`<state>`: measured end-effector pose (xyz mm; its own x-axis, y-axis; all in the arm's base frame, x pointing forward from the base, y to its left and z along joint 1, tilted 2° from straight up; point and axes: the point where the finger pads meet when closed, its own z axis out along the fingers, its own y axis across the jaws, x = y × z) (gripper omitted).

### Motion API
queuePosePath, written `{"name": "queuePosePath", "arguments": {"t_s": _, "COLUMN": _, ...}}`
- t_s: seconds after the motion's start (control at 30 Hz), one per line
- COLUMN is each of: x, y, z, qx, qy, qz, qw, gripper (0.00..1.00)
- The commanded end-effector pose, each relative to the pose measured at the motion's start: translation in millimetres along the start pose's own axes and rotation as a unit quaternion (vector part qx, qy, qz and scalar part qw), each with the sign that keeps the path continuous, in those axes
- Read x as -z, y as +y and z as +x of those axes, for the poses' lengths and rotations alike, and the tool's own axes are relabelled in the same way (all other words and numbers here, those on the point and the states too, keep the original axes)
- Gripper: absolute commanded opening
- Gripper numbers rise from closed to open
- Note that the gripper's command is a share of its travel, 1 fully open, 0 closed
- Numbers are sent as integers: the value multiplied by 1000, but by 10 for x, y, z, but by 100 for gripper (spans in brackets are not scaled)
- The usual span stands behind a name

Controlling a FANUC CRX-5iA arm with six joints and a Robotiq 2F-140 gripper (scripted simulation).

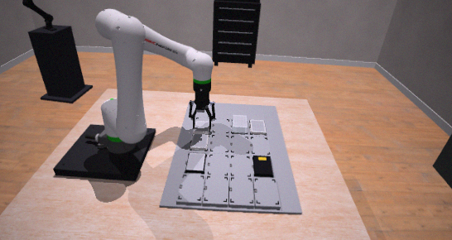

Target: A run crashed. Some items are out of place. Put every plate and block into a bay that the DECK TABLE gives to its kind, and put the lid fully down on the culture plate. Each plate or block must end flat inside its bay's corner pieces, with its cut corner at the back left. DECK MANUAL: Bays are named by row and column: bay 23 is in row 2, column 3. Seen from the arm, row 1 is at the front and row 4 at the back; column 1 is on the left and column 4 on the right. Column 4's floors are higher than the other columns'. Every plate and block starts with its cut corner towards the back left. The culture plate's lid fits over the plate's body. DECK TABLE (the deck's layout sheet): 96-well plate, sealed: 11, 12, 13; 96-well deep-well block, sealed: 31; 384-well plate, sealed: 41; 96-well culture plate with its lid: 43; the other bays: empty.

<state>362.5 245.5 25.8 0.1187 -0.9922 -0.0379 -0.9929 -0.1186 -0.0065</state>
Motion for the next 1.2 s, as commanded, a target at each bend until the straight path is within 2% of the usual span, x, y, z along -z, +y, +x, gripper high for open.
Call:
{"name": "queuePosePath", "arguments": {"t_s": 0.0, "x": 7, "y": -6, "z": -3, "qx": 0, "qy": 0, "qz": 1, "qw": 1000, "gripper": 58}}
{"name": "queuePosePath", "arguments": {"t_s": 0.23, "x": 7, "y": -6, "z": -3, "qx": 0, "qy": 0, "qz": 1, "qw": 1000, "gripper": 57}}
{"name": "queuePosePath", "arguments": {"t_s": 0.27, "x": 7, "y": -6, "z": -3, "qx": 0, "qy": 0, "qz": 1, "qw": 1000, "gripper": 10}}
{"name": "queuePosePath", "arguments": {"t_s": 1.17, "x": 31, "y": -7, "z": -3, "qx": 0, "qy": 0, "qz": 1, "qw": 1000, "gripper": 10}}
